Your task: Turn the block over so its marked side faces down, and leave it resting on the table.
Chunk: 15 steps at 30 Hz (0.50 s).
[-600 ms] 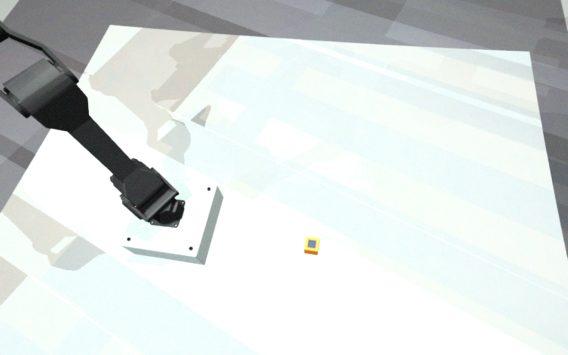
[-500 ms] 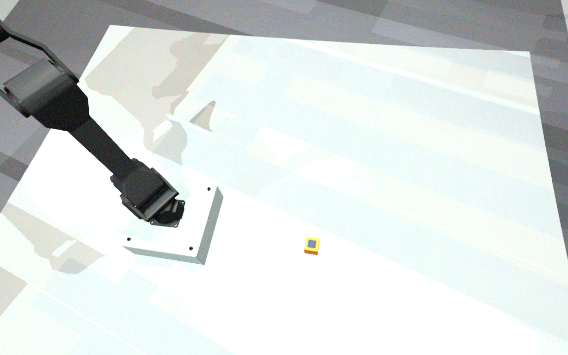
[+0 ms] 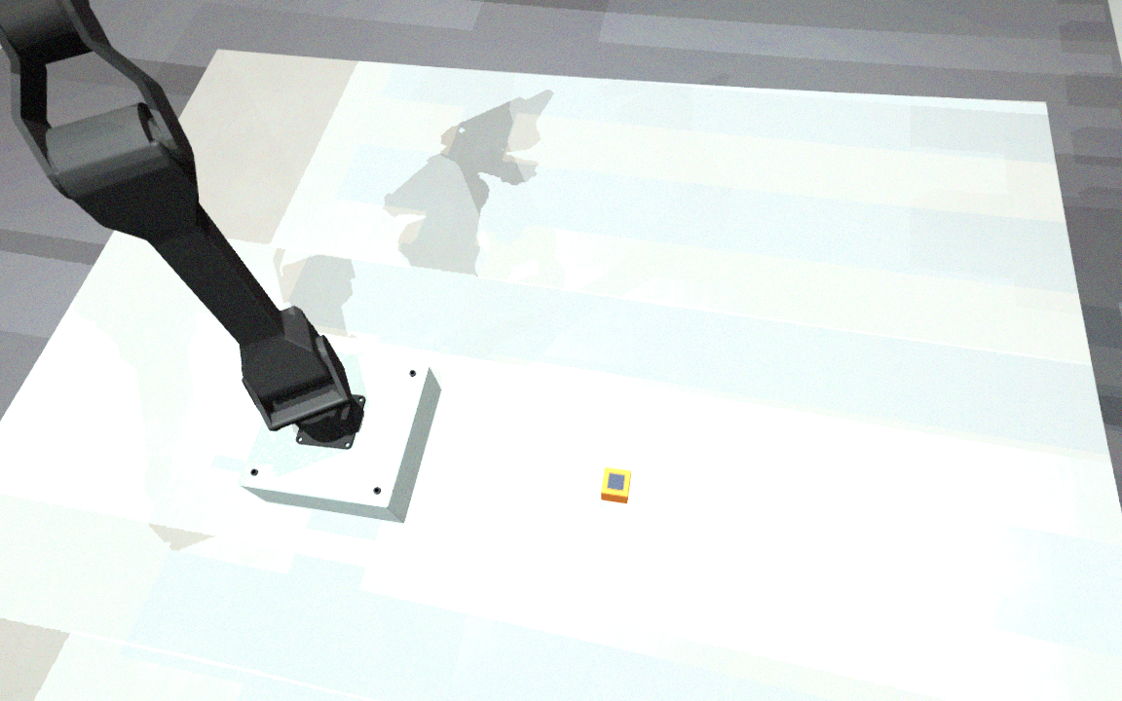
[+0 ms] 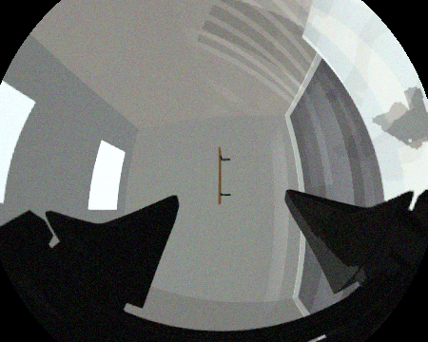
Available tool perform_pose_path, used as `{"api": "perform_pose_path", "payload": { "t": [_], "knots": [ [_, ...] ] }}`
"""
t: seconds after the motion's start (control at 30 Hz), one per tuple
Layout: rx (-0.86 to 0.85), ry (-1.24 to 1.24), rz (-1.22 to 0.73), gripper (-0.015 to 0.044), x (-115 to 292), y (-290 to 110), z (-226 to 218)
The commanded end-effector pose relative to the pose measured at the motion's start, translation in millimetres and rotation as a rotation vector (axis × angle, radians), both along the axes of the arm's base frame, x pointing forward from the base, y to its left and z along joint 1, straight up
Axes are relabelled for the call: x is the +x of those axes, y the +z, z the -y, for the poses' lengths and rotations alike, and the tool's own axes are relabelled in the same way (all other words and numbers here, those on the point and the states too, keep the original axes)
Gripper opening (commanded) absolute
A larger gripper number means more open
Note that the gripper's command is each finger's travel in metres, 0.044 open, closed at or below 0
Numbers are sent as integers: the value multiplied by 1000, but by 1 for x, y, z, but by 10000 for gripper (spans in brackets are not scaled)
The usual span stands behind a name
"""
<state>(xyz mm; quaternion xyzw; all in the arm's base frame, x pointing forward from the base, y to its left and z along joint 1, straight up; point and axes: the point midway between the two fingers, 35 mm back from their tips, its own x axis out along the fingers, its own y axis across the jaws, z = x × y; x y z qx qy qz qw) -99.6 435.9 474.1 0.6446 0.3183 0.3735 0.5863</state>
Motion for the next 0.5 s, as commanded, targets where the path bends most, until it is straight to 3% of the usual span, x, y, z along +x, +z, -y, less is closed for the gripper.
{"api": "perform_pose_path", "payload": {
  "t": [0.0, 0.47],
  "knots": [
    [-179, -87, 164, 440, 57, -31, -27],
    [-751, -286, 421, 440, 252, -127, -28]
  ]
}}
